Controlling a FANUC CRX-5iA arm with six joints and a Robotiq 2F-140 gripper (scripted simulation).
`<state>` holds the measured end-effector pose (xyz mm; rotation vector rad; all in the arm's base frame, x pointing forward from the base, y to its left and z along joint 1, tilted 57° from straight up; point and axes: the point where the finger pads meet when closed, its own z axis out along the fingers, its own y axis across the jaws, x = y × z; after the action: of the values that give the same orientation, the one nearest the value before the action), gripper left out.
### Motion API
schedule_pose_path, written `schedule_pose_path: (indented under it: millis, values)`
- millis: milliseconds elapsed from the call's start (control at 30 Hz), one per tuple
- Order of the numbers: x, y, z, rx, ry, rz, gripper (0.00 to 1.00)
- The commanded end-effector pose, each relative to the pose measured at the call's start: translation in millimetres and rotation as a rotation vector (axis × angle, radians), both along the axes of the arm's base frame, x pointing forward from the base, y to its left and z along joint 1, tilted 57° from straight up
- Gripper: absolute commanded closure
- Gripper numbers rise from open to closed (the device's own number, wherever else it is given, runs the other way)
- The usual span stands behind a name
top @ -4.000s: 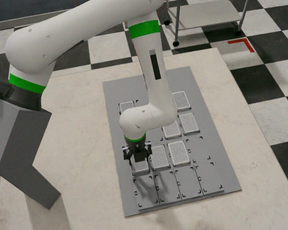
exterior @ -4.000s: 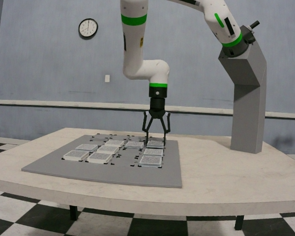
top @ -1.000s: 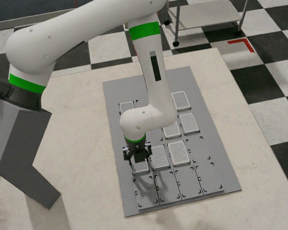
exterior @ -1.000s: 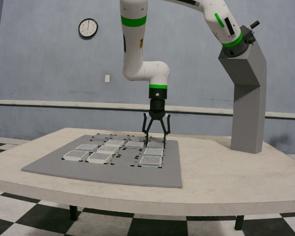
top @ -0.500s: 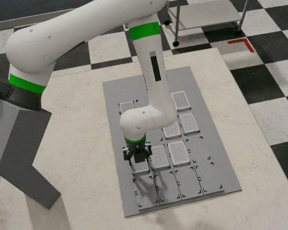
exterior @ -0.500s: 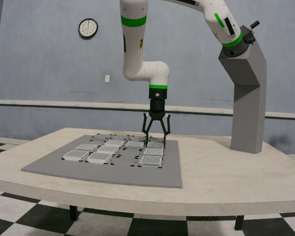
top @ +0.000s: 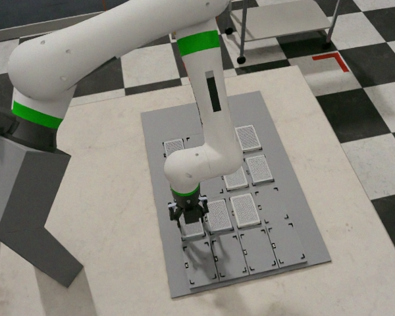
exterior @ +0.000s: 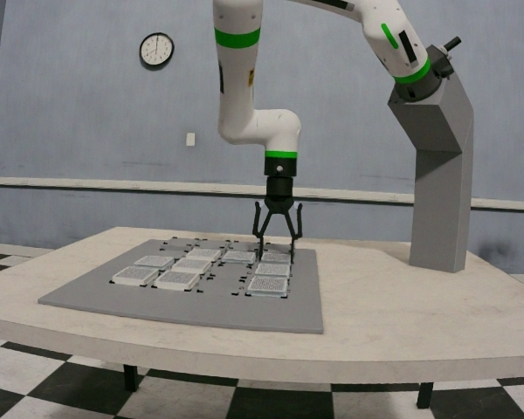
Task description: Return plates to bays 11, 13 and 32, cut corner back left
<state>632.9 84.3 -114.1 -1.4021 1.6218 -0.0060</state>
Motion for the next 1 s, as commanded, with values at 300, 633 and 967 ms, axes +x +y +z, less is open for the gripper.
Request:
schedule_pose_path:
  millis: [300,633,967]
  values:
    - [0.5,-0.5,-0.1,-0.001,0.0,-0.001,0.9]
    - [0.7,-0.4,-0.2,-0.001,0.0,-0.001,0.3]
    - [0.7,-0.4,-0.2,-0.001,0.0,-0.001,0.3]
